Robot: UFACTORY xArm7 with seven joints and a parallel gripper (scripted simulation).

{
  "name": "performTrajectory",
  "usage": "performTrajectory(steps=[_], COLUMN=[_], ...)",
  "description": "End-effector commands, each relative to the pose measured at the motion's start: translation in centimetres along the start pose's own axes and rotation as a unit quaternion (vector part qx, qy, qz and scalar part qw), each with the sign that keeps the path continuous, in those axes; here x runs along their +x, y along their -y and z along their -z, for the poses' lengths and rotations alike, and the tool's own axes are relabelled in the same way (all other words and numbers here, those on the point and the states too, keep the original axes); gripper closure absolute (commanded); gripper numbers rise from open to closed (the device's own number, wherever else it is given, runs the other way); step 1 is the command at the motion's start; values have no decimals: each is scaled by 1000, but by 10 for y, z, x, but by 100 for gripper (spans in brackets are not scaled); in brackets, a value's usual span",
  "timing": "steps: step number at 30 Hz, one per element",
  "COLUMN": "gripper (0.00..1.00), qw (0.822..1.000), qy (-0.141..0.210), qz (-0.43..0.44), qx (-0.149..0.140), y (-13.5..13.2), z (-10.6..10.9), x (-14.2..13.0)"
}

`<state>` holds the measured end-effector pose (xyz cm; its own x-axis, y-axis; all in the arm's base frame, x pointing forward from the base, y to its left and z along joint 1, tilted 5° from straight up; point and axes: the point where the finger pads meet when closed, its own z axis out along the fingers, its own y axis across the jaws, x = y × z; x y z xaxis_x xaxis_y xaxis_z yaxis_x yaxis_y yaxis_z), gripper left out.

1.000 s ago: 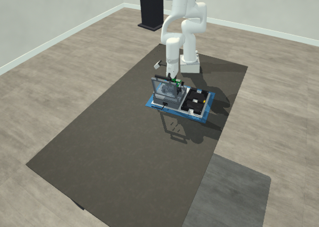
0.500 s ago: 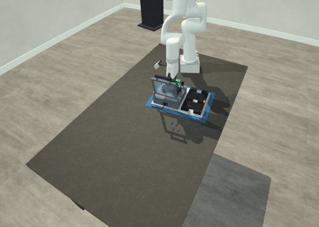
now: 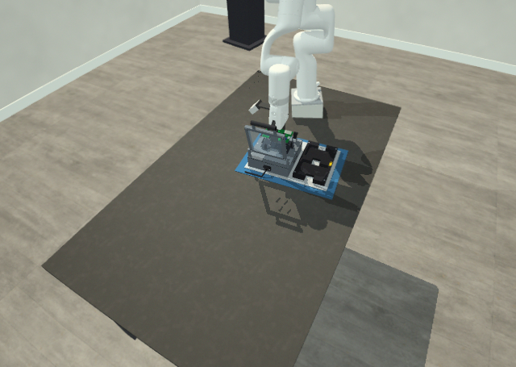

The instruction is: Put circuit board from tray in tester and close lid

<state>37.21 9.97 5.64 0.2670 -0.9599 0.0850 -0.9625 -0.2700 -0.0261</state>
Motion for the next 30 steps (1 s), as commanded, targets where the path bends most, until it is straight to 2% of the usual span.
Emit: performTrajectory(steps=[1, 18, 30], gripper=[21, 21, 21], qw=[1000, 1000, 1000], qy=[0, 0, 0], qz=[0, 0, 0], qx=[2, 2, 2], y=[2, 2, 2], z=[-5, -30, -33], x=[0, 0, 0])
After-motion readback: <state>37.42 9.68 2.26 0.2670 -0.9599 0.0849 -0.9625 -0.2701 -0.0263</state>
